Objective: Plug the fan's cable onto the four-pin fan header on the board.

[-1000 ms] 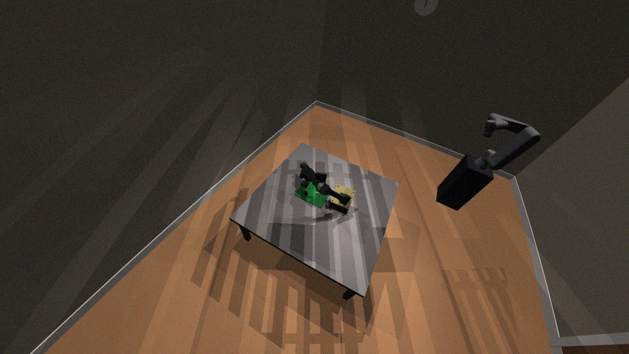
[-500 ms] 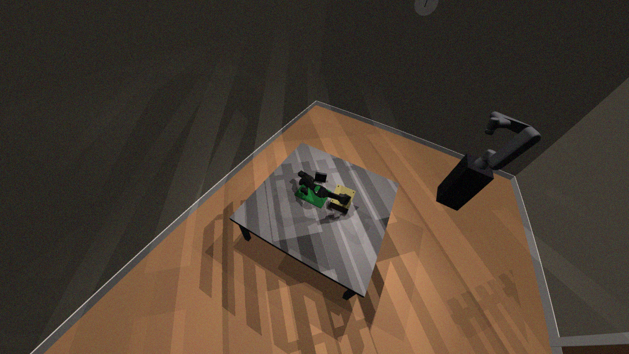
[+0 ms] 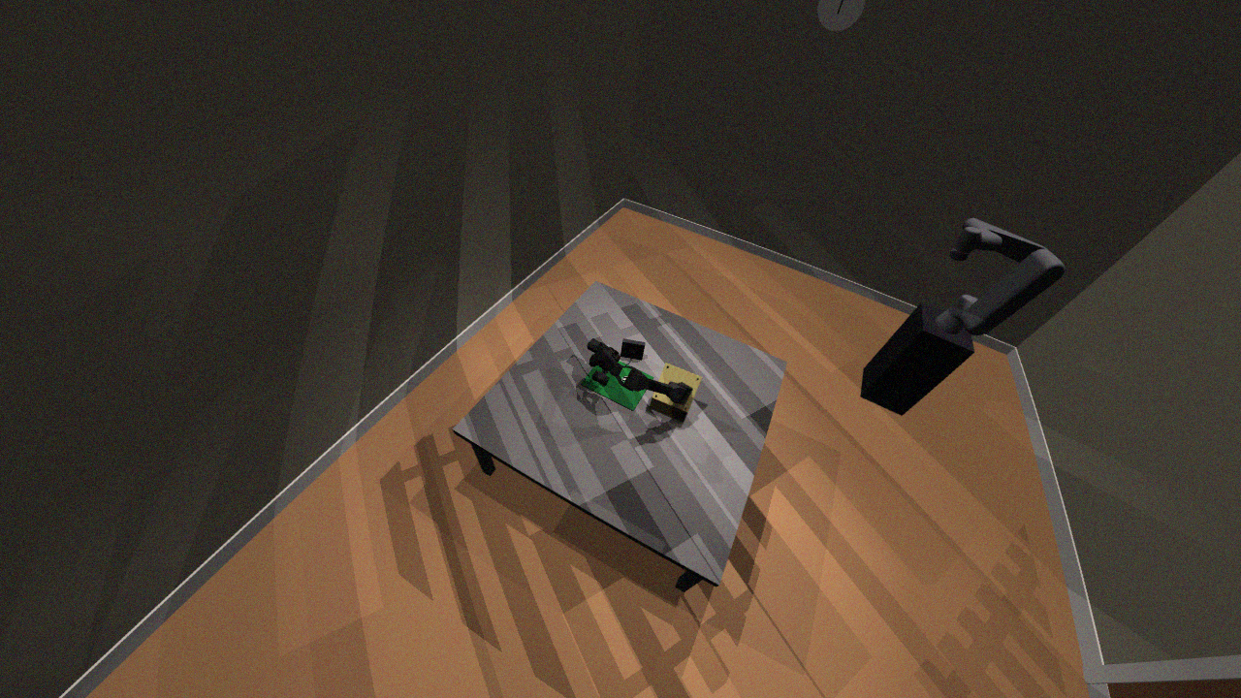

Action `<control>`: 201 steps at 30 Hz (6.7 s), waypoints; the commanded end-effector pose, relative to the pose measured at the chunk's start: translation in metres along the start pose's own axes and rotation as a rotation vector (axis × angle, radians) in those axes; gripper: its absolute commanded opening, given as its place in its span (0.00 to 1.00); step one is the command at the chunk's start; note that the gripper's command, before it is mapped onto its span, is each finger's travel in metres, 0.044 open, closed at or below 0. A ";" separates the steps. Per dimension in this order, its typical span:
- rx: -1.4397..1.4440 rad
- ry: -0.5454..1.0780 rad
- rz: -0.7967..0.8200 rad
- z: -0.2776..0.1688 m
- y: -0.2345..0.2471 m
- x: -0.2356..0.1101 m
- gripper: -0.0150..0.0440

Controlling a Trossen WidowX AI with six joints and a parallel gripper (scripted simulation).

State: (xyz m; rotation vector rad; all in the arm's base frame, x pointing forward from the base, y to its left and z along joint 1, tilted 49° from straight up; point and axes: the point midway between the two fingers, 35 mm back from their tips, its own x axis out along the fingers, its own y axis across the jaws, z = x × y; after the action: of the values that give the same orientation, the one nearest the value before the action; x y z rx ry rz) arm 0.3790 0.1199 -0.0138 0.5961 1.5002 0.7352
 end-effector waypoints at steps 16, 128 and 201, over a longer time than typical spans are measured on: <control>0.009 0.011 0.006 -0.004 0.000 0.036 1.00; -0.441 0.013 0.004 -0.091 -0.083 0.013 0.25; -0.433 0.013 0.005 -0.090 -0.082 0.020 0.25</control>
State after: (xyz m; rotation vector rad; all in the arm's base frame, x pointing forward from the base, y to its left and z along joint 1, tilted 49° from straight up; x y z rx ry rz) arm 0.2939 0.0707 -0.0883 0.2613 1.2950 1.0327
